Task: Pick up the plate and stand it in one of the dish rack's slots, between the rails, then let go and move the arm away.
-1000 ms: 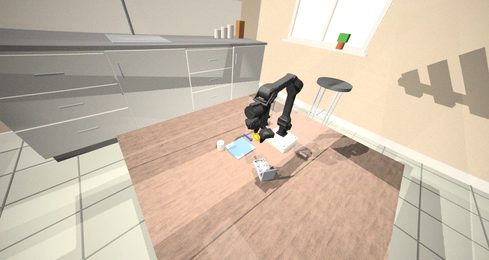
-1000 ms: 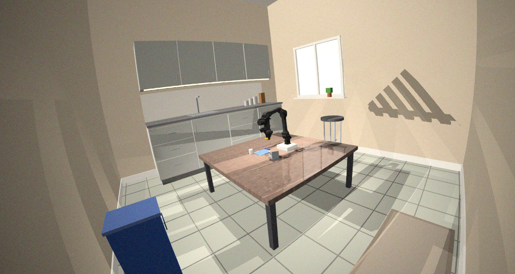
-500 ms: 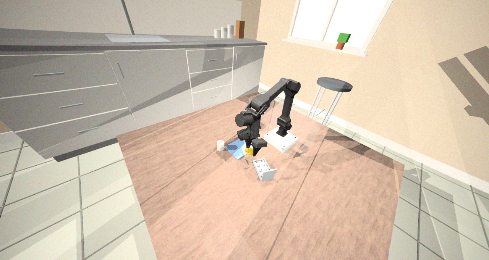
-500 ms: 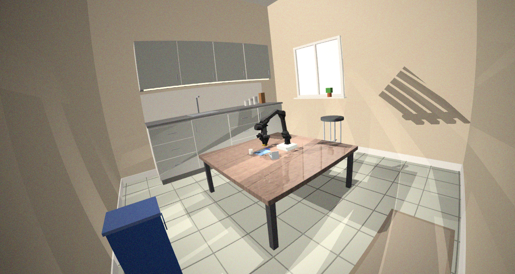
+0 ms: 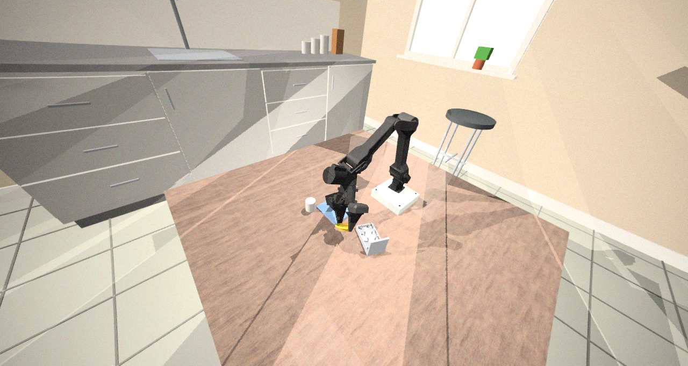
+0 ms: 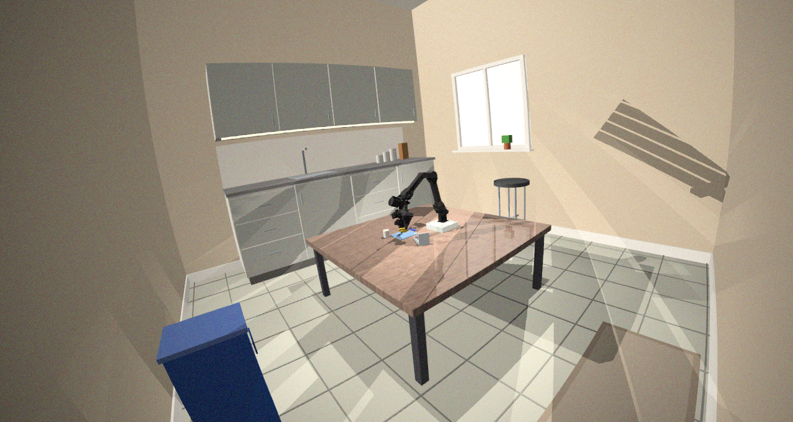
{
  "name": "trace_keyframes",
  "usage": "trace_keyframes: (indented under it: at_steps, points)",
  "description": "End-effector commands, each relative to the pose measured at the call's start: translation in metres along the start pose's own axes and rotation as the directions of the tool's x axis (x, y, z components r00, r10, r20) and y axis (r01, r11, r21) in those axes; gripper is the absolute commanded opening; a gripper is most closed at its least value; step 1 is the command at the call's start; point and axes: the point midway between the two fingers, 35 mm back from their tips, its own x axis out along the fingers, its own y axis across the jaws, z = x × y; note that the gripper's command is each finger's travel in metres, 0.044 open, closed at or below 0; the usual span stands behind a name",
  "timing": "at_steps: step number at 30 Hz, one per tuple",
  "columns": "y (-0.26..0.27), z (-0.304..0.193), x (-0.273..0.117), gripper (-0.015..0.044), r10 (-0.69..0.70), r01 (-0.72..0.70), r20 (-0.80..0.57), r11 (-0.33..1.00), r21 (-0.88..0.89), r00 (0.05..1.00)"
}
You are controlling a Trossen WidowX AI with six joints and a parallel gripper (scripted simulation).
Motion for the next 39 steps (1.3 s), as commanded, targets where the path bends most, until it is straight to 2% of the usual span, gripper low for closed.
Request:
trace_keyframes:
  at_steps: [1, 20, 39]
  points:
    - [-0.005, 0.001, 0.011, 0.0, 0.072, -0.07, 0.033, 0.997, -0.044, 0.997]
    - [-0.017, 0.002, 0.027, 0.0, 0.364, -0.297, 0.177, 0.901, -0.317, 0.914]
    - [-0.024, -0.03, 0.014, 0.0, 0.601, -0.362, 0.218, 0.69, -0.627, 0.769]
